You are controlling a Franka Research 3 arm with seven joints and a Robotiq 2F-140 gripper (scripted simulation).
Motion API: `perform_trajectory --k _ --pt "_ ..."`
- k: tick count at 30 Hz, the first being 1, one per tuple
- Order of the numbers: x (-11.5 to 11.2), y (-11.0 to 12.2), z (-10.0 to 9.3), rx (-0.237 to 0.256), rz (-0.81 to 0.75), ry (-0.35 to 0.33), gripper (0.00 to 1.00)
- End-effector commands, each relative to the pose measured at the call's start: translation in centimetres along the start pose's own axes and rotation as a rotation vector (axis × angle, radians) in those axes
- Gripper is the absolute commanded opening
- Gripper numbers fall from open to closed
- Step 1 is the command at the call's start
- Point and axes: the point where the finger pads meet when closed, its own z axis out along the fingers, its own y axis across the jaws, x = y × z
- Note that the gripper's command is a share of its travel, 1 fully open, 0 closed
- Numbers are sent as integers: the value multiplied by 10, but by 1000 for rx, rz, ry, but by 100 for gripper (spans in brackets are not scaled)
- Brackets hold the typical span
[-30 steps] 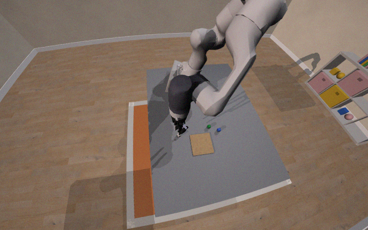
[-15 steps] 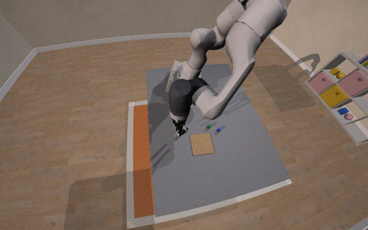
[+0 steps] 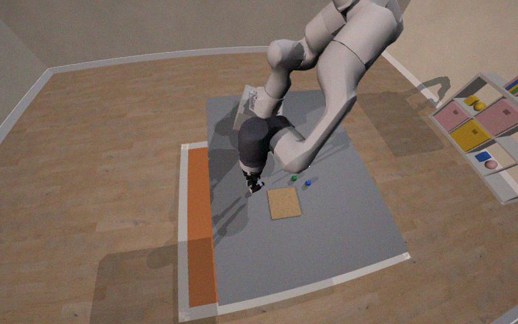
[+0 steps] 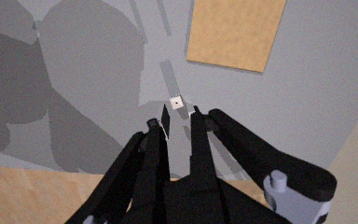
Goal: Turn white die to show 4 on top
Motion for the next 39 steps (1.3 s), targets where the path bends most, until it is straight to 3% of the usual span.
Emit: perform_trajectory --k 1,39 --pt "-2 1 4 -2 -17 -6 21" --pt "-2 1 10 -2 -17 -6 21"
